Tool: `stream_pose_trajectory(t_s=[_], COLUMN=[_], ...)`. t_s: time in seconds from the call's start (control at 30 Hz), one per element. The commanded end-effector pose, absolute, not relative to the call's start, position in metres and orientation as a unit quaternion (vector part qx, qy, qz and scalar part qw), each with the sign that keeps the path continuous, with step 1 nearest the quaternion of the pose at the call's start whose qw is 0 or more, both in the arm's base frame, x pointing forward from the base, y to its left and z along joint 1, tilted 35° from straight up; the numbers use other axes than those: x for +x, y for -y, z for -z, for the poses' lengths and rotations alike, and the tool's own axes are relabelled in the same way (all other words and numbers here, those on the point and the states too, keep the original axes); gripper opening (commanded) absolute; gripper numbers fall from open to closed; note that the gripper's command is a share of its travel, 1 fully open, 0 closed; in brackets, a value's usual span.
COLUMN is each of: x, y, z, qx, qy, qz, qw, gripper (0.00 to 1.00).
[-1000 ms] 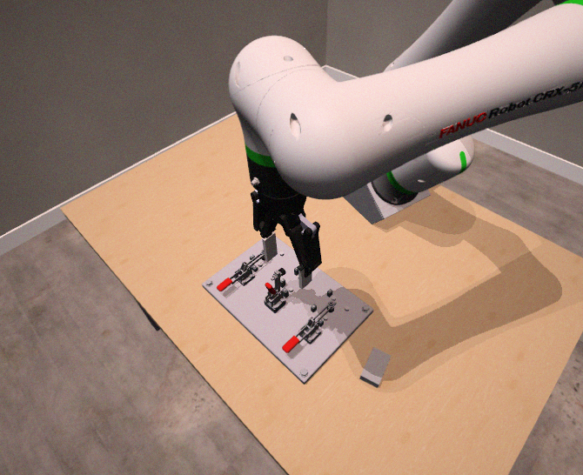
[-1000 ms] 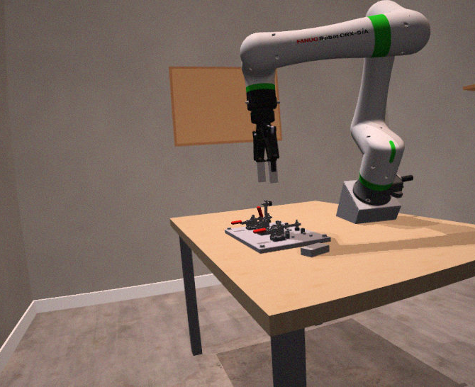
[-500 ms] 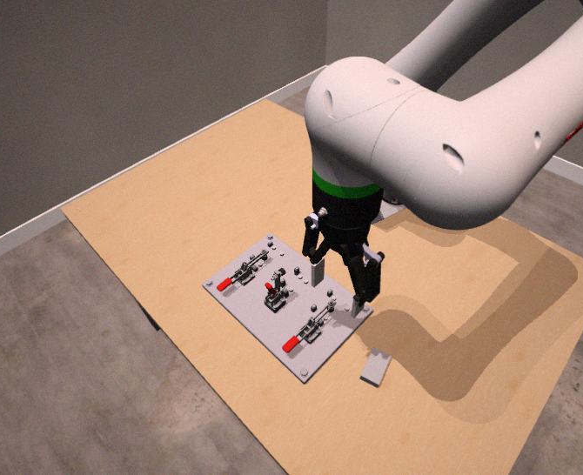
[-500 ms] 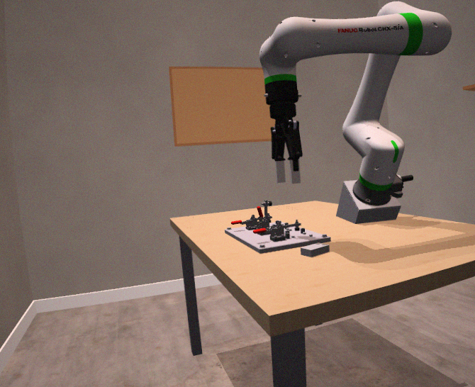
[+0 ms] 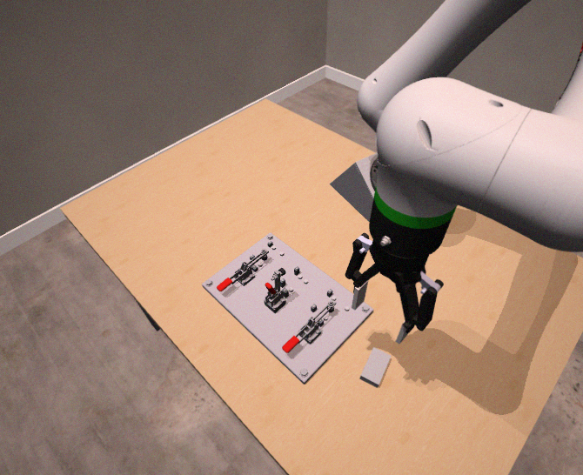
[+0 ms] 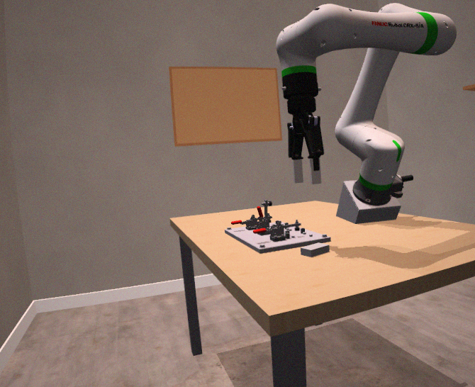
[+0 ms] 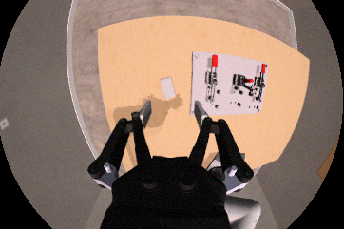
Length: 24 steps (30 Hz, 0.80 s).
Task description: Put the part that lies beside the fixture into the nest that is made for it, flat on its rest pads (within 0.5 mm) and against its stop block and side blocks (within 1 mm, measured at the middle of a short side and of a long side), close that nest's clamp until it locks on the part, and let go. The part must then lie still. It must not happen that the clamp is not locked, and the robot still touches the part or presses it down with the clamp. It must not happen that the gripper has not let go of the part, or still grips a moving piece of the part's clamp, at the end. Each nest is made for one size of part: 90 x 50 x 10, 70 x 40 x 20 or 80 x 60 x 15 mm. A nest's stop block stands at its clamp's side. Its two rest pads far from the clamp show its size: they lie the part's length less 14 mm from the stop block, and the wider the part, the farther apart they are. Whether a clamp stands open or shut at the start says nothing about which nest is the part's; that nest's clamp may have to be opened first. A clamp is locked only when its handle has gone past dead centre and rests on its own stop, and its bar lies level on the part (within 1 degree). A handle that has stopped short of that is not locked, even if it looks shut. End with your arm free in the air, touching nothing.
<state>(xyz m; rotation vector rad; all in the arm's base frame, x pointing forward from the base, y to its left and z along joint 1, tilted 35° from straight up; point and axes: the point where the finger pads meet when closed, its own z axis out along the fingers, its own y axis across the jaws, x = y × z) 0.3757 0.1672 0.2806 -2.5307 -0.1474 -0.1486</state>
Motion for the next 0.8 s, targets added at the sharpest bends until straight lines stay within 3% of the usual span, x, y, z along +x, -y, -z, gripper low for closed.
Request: stream_pose_trajectory(t_s=[0.0,0.77], x=[0.374,0.37], y=[-0.172,-0.184], z=[-0.284,-0.291], qx=[-0.952,-0.952], qy=[0.055,0.055], qz=[0.056,0.056], qw=[0.296,0.296], gripper=[0.58,0.58])
